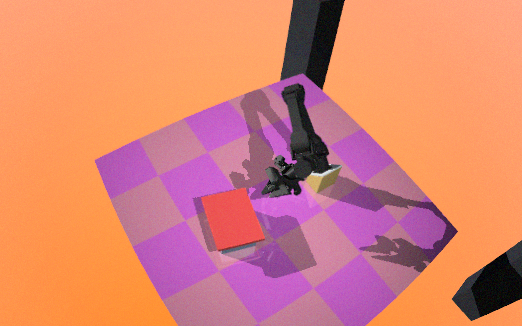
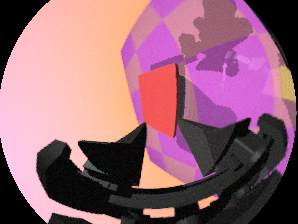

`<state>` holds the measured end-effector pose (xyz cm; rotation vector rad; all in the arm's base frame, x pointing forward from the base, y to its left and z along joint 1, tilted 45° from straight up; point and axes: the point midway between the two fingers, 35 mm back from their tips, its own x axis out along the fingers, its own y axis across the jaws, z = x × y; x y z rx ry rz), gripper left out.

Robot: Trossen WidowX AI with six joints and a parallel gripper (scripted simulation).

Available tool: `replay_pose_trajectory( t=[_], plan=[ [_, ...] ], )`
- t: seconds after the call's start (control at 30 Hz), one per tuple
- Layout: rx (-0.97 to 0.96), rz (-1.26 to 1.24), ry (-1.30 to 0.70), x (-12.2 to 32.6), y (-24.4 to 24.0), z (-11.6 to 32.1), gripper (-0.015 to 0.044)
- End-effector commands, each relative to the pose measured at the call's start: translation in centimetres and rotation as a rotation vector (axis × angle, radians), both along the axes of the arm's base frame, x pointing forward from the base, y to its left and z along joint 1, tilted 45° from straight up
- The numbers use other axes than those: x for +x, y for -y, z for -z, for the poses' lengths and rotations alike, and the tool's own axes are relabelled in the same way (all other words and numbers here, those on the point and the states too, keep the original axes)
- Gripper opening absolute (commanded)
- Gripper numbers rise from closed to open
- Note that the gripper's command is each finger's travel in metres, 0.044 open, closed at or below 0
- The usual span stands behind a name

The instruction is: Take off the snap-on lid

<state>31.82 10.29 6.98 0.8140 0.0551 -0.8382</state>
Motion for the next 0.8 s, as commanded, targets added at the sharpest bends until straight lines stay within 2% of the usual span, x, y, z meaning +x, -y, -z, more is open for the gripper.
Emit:
replay_pose_trajectory(
  t=[0.0, 0.27, 0.5, 0.77],
  plan=[
    [0.015, 0.015, 0.055, -0.7, 0.1, 0.8, 0.0235],
    [0.016, 0.015, 0.054, -0.7, 0.2, 0.9, 0.0235],
    [0.015, 0.016, 0.054, -0.9, 4.1, 5.0, 0.0235],
    [0.013, 0.015, 0.056, -1.0, 4.5, 5.3, 0.0235]
  ],
)
